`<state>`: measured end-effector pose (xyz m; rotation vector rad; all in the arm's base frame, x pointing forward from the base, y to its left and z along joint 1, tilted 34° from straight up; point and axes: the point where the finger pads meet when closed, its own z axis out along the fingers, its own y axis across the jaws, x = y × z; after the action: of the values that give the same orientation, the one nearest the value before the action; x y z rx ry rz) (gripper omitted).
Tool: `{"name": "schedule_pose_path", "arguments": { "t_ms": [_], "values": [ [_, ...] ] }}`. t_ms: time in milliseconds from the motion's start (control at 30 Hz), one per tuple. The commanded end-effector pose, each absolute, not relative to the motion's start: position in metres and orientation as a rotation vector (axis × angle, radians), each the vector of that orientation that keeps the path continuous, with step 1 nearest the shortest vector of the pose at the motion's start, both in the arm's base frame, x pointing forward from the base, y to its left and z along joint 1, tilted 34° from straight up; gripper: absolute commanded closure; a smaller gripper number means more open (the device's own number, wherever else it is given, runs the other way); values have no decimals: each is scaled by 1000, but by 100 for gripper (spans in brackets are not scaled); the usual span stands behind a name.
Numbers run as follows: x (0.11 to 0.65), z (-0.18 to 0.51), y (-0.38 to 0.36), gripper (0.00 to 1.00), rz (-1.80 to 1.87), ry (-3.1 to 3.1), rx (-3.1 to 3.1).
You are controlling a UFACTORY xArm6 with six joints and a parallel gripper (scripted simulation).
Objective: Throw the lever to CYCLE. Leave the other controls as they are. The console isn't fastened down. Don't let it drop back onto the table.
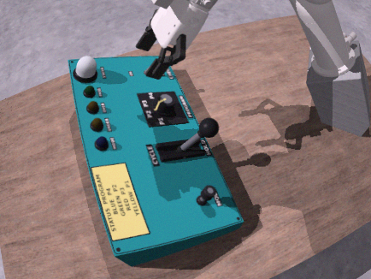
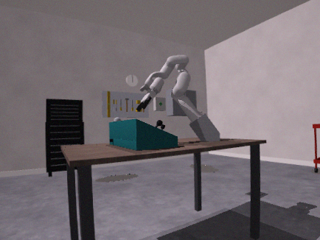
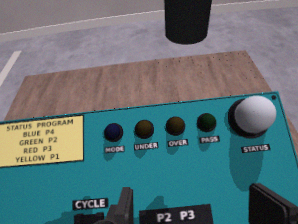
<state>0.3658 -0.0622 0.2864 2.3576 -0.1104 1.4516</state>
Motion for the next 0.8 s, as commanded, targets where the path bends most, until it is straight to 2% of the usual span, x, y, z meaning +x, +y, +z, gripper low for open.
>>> {"name": "schedule_pose_path", "arguments": {
  "t_ms": [0,400,767],
  "values": [
    [376,283,-49,0,1426,-153,2359],
    [377,256,-5,0,1329,-186,2426],
    [350,216,39,0,1137,-154,2474]
  ]
}}
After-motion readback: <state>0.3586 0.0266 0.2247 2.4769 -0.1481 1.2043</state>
